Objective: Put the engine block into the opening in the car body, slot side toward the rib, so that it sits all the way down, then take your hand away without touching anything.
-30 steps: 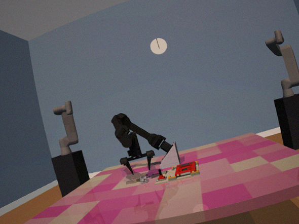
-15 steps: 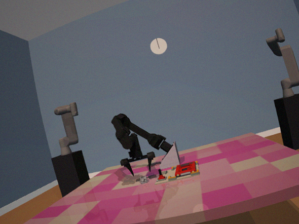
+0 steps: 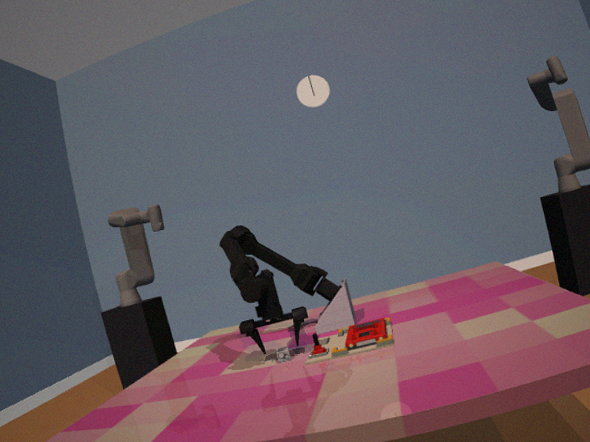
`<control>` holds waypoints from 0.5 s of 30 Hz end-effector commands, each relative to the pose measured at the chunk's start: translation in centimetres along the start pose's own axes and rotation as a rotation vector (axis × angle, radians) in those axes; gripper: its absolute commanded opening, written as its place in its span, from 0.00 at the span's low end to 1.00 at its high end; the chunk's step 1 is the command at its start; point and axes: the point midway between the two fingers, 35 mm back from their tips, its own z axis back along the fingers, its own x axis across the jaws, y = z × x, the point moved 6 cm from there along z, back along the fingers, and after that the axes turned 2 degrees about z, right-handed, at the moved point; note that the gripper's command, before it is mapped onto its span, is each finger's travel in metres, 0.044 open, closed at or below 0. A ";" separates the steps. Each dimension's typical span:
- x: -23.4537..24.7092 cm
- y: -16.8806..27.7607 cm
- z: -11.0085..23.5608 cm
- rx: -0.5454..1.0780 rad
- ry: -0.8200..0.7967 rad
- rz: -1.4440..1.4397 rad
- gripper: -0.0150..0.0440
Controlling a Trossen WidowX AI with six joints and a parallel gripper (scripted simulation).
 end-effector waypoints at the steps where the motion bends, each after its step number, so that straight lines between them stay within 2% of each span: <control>1: -0.2 -0.3 -0.9 -0.010 0.003 0.007 1.00; 4: -0.2 -0.3 -1.2 -0.010 0.003 0.007 1.00; 15: -0.2 -0.3 -1.2 -0.010 0.003 0.007 0.51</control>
